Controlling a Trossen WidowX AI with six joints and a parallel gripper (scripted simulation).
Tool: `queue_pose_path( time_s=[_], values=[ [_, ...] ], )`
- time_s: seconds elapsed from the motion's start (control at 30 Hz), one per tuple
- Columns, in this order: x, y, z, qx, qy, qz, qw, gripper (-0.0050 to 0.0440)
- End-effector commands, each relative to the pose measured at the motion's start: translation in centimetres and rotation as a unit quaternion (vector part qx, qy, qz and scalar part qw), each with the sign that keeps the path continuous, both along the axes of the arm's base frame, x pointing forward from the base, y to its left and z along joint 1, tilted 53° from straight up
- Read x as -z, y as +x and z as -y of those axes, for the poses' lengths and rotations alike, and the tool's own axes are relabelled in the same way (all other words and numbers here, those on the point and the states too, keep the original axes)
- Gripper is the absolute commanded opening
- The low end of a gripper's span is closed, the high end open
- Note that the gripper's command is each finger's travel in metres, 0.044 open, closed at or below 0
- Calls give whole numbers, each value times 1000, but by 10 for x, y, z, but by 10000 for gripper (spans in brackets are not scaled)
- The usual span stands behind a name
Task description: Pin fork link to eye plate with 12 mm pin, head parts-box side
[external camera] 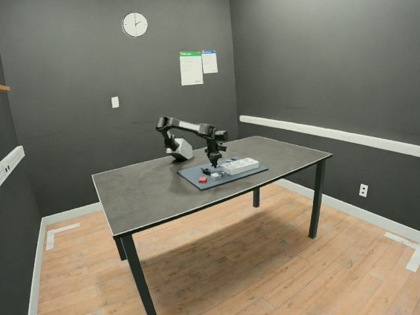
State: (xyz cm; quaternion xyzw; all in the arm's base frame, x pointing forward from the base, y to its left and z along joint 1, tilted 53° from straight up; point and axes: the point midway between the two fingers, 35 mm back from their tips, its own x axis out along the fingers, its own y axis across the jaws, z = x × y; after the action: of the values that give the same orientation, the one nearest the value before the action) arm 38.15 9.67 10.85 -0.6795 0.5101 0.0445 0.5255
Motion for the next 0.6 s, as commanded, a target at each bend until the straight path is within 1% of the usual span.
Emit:
queue_pose_path(
  time_s=[0.0, 0.1, 0.23, 0.3, 0.33, 0.37, 0.43, 0.57],
  values=[
    [-5, 10, -6, 96, 63, 90, 989, 250],
    [-5, 16, -10, 155, 112, 159, 968, 250],
    [-5, 24, -15, 232, 176, 247, 924, 250],
    [-5, 24, -15, 232, 176, 247, 924, 250],
    [-5, 26, -16, 278, 210, 295, 890, 250],
    [-5, 27, -17, 293, 223, 312, 876, 250],
    [-5, 30, -19, 329, 252, 352, 839, 250],
    [-4, 36, -22, 396, 303, 425, 755, 250]
  ],
)
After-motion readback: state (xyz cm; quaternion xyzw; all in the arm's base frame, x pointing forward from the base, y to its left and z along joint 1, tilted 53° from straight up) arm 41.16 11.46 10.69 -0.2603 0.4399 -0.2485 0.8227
